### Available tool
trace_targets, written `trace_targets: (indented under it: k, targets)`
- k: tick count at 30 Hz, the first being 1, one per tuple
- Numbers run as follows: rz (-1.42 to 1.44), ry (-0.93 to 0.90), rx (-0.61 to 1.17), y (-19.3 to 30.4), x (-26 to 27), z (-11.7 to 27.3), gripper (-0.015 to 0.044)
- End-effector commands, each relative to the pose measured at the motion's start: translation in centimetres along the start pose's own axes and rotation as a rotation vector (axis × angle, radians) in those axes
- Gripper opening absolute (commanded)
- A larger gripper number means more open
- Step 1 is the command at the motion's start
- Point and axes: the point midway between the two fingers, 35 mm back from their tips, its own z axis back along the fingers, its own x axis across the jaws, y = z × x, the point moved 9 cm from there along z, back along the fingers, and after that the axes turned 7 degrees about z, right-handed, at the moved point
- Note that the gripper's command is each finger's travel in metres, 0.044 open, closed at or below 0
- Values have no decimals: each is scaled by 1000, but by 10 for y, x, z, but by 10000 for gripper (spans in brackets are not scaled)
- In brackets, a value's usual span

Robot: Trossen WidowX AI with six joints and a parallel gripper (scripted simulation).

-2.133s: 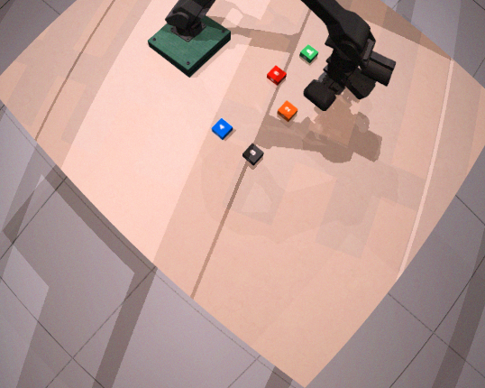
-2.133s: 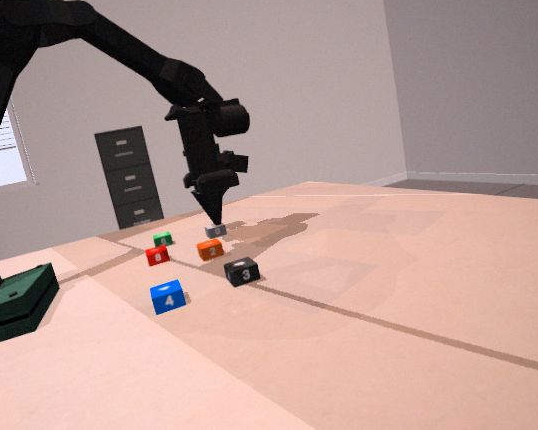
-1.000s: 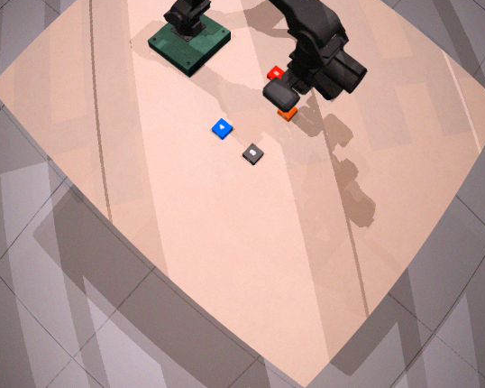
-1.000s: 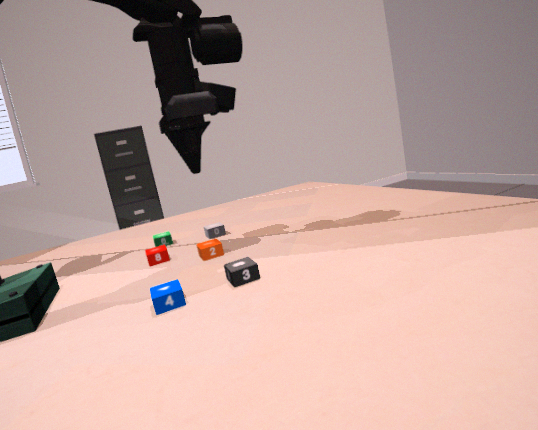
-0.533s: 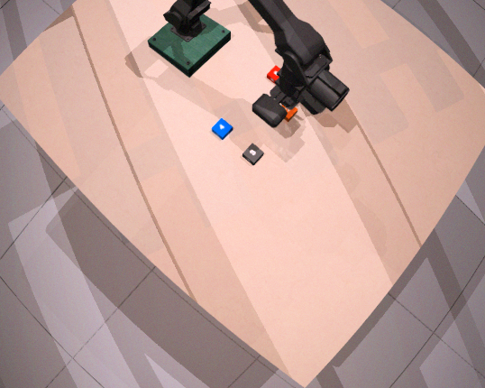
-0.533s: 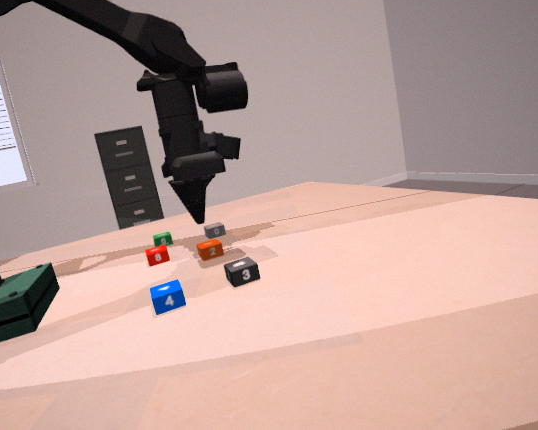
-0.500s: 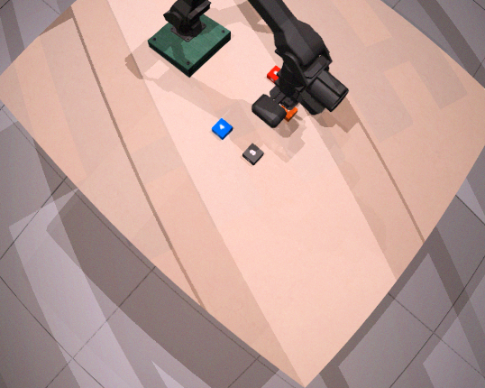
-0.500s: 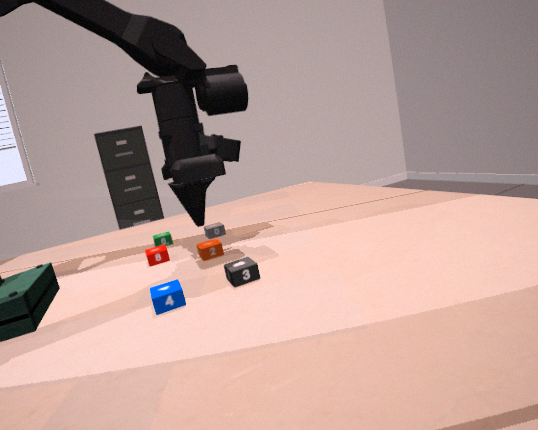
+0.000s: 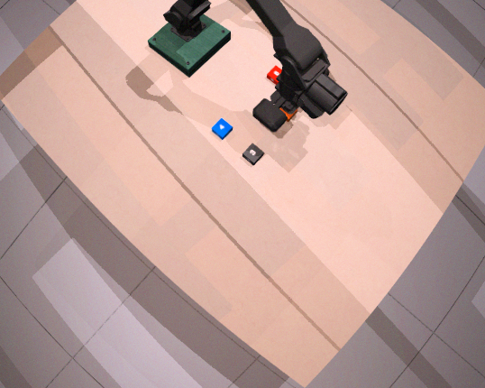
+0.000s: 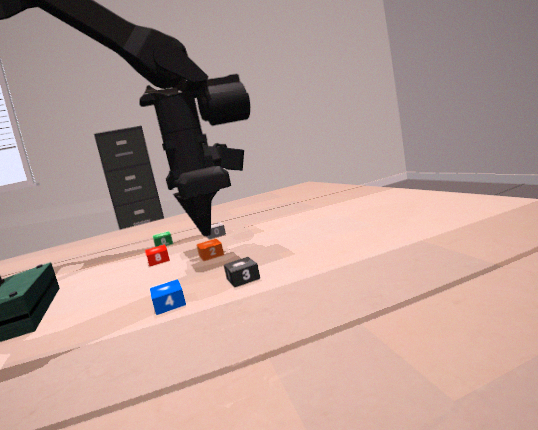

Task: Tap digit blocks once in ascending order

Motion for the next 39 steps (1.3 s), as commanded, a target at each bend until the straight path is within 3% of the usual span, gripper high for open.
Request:
trace_targets:
  k: [1, 15, 18, 24, 30, 36, 39]
  targets:
    - [5, -1, 15, 2, 0, -11, 20]
    - [5, -1, 15, 2, 0, -18, 20]
    - [5, -1, 14, 1, 0, 9, 20]
    - [5, -1, 15, 1, 0, 15, 20]
    - [5, -1, 15, 0, 0, 90, 20]
    - [3, 0, 14, 0, -3, 93, 20]
    - [-23, 10, 2, -3, -42, 94, 20]
